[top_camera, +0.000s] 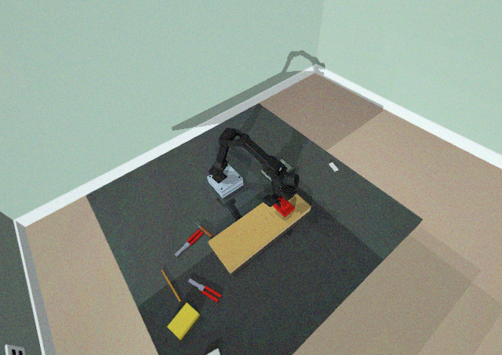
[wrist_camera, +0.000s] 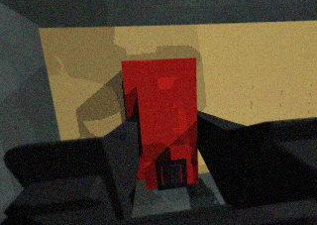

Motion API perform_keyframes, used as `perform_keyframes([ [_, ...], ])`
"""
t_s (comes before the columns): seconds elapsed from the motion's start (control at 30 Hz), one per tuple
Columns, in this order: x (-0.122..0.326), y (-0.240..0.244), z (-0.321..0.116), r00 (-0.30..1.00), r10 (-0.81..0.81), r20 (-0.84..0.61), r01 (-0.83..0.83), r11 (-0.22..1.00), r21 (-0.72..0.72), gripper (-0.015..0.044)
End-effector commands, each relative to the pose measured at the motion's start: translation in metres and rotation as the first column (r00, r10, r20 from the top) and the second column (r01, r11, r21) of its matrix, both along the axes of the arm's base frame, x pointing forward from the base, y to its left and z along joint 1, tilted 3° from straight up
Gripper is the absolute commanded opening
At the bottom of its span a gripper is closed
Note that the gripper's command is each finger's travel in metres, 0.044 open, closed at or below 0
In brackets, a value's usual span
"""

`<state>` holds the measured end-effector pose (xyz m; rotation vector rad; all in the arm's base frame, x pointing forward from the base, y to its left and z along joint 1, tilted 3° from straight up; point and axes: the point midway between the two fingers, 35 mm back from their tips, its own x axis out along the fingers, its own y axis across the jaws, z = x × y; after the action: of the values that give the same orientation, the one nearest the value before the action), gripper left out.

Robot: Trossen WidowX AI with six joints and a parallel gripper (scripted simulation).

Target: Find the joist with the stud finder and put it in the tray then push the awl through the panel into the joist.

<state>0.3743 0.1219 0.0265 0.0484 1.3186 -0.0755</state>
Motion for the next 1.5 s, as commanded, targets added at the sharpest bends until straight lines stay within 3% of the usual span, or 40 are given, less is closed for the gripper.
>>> perform_keyframes([
  [0.0,0.001,0.014,0.0,1.0,0.001,-0.001,-0.001,1.0,0.003,0.0],
  [0.6,0.004,0.055,0.0,1.0,0.001,-0.001,-0.001,1.0,0.006,0.0],
  [0.97,0.004,0.051,0.0,1.0,0.001,-0.001,-0.001,1.0,0.006,0.0],
  [1.47,0.001,0.011,0.0,1.0,0.001,-0.001,-0.001,1.0,0.002,0.0],
])
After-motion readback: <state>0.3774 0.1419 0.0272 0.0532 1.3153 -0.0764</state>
